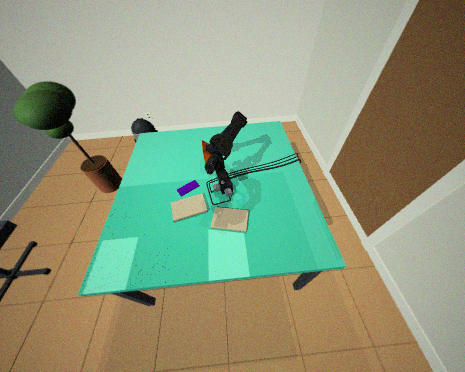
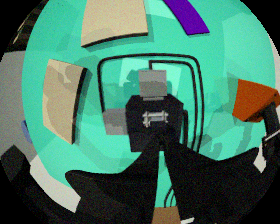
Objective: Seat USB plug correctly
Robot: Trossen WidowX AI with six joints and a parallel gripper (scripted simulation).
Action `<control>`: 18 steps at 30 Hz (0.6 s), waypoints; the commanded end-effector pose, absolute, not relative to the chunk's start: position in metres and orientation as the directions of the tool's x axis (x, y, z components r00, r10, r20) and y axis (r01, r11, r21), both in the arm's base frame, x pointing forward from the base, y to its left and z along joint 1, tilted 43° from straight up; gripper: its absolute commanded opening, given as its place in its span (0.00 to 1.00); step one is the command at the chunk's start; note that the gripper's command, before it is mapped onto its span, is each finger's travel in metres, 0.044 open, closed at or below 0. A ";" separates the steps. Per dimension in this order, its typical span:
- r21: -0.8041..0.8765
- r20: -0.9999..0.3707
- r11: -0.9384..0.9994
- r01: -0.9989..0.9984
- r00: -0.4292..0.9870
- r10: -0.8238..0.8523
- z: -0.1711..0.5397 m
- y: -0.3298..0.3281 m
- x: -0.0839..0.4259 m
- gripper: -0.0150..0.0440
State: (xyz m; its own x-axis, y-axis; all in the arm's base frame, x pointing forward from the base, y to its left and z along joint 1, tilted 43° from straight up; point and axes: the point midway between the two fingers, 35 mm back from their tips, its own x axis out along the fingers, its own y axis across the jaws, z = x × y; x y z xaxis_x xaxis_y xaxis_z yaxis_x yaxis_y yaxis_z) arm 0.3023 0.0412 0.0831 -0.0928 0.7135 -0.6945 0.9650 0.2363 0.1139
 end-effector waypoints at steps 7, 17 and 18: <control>0.116 -0.685 0.237 0.964 -0.095 0.722 0.083 0.043 0.302 0.25; 0.116 -0.679 0.236 0.965 -0.097 0.728 0.082 0.044 0.302 0.25; 0.116 -0.678 0.236 0.965 -0.097 0.728 0.082 0.044 0.301 0.25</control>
State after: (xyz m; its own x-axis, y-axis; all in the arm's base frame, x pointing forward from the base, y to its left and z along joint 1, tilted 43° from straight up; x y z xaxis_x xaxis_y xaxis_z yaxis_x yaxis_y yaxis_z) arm 0.3018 0.0434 0.0822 -0.0963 0.7236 -0.6835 0.9655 0.2348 0.1126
